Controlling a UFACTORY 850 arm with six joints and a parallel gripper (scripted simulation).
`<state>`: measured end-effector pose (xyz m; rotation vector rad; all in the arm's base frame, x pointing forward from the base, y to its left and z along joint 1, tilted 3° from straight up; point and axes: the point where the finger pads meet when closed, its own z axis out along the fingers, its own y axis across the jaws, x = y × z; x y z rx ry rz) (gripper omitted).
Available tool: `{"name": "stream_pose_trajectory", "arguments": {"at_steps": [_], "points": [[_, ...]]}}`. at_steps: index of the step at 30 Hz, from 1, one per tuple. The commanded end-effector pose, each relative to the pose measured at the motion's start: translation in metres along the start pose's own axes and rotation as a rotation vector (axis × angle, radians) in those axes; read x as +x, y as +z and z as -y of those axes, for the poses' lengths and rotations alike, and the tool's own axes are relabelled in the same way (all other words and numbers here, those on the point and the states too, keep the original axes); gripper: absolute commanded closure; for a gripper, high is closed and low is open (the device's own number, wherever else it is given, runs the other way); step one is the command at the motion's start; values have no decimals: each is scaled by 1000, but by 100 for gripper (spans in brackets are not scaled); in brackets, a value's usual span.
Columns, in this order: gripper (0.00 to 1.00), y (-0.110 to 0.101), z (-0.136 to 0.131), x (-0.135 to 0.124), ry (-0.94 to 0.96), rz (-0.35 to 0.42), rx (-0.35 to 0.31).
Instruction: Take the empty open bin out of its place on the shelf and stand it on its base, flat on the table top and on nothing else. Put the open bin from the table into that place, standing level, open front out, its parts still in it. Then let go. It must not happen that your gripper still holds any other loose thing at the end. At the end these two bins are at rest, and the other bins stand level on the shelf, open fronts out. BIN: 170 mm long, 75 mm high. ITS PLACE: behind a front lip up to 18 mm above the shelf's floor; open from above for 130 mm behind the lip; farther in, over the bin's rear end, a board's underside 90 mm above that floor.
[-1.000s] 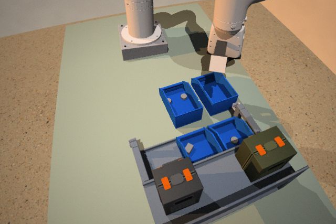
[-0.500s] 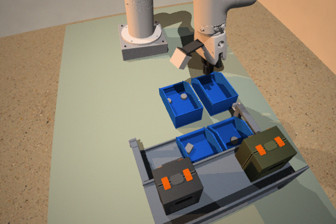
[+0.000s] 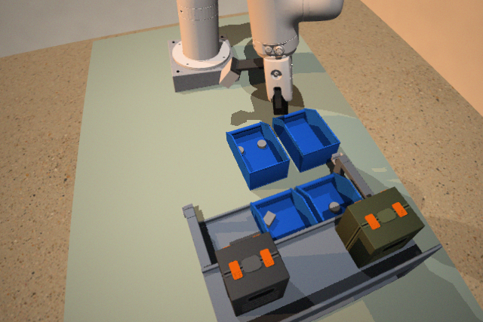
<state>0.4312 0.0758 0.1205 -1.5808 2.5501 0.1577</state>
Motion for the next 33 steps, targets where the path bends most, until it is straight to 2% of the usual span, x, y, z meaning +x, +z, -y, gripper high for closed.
{"name": "stream_pose_trajectory", "arguments": {"at_steps": [1,8,10,11,12,17,21,33], "points": [[100,-2,3,7,277,-28,16],[100,-2,4,9,598,-24,31],[100,-2,4,9,598,-24,31],[100,-2,4,9,729,-28,37],[74,-2,4,9,764,-30,39],[74,-2,4,9,957,-55,48],[74,-2,4,9,1083,-104,57],[74,-2,4,9,1083,-104,57]]}}
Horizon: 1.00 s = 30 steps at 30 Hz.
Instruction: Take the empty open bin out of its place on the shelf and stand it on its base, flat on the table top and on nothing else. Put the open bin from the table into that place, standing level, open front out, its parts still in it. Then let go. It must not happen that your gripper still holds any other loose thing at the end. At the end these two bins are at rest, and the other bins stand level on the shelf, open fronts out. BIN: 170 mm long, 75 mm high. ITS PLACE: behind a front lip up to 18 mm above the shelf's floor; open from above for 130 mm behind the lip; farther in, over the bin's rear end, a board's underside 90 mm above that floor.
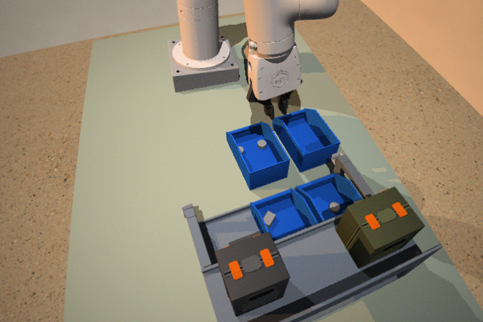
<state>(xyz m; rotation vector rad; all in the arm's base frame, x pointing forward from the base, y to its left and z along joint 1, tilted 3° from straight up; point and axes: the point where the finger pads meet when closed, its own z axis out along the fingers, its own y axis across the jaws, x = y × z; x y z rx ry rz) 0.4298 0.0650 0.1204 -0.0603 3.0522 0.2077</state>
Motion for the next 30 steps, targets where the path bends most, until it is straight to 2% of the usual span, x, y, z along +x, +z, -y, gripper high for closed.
{"name": "stream_pose_trajectory", "arguments": {"at_steps": [1,18,30], "points": [[74,-1,-1,-1,14,-74,73],[74,0,-1,-1,15,-74,73],[74,9,0,0,20,-75,75]]}}
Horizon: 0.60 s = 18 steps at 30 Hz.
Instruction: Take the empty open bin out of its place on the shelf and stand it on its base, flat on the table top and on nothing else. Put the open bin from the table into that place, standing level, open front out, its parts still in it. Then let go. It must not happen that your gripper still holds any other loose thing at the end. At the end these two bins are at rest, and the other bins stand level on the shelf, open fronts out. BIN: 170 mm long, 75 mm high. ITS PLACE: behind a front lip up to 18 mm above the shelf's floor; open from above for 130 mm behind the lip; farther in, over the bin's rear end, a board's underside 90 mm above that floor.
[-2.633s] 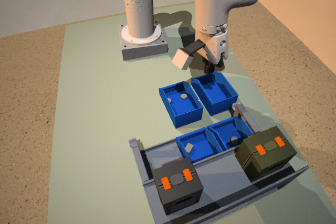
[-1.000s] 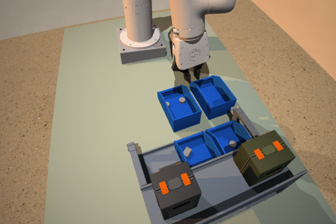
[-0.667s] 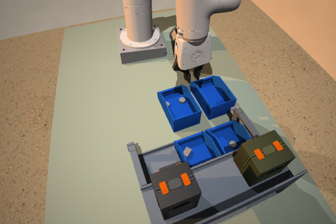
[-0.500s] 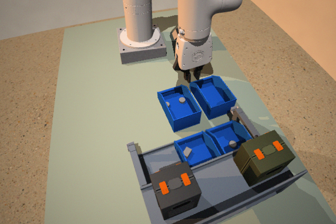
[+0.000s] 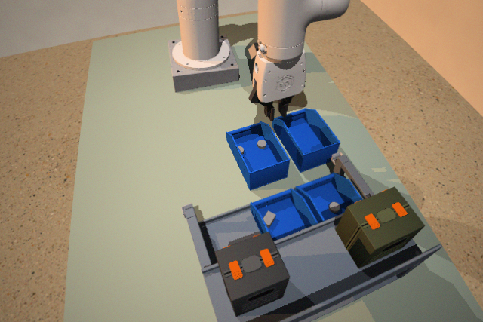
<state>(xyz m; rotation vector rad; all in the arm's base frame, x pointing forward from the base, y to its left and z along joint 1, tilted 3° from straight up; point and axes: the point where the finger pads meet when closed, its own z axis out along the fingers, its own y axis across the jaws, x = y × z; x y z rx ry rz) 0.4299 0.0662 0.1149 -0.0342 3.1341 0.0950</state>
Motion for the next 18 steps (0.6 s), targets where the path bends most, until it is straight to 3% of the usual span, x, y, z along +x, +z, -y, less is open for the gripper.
{"name": "stream_pose_trajectory", "arguments": {"at_steps": [1,18], "points": [[74,4,0,-1,0,2,0],[74,36,-1,-1,0,2,0]]}}
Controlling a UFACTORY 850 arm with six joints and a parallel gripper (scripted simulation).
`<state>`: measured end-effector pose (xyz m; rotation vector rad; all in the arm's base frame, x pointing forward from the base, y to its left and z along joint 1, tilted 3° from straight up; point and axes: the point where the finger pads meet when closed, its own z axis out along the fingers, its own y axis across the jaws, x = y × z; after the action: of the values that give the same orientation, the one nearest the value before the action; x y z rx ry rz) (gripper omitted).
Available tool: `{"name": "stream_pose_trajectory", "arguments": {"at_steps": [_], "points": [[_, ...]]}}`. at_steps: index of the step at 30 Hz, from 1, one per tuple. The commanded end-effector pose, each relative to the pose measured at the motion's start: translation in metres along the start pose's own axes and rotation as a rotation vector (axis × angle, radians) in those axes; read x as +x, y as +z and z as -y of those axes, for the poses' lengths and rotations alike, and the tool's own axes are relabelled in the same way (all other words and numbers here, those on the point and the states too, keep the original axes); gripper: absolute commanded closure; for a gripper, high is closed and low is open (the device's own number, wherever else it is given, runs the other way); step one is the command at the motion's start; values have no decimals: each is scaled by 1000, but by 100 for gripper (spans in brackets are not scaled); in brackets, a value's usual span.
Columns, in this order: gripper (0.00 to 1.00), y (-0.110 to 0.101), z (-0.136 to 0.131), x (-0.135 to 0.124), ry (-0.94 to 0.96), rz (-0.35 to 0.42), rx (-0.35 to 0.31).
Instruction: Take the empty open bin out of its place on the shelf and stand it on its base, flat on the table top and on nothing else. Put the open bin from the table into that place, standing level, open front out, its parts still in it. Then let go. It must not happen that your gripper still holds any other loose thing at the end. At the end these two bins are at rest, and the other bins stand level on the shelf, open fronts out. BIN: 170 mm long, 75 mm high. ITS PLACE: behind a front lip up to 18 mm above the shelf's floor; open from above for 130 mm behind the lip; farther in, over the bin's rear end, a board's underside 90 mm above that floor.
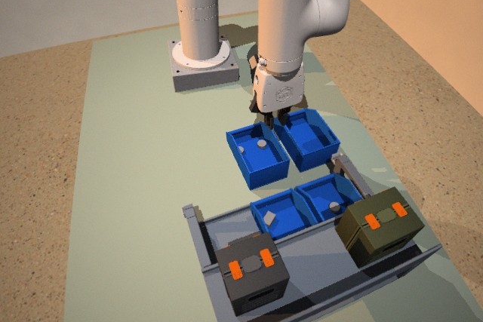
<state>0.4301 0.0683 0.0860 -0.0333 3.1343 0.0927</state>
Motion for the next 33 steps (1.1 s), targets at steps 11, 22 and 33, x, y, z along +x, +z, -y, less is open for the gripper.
{"name": "stream_pose_trajectory", "arguments": {"at_steps": [11,22,33], "points": [[74,25,-1,-1,0,2,-1],[74,31,-1,-1,0,2,-1],[74,32,-1,-1,0,2,-1]]}}
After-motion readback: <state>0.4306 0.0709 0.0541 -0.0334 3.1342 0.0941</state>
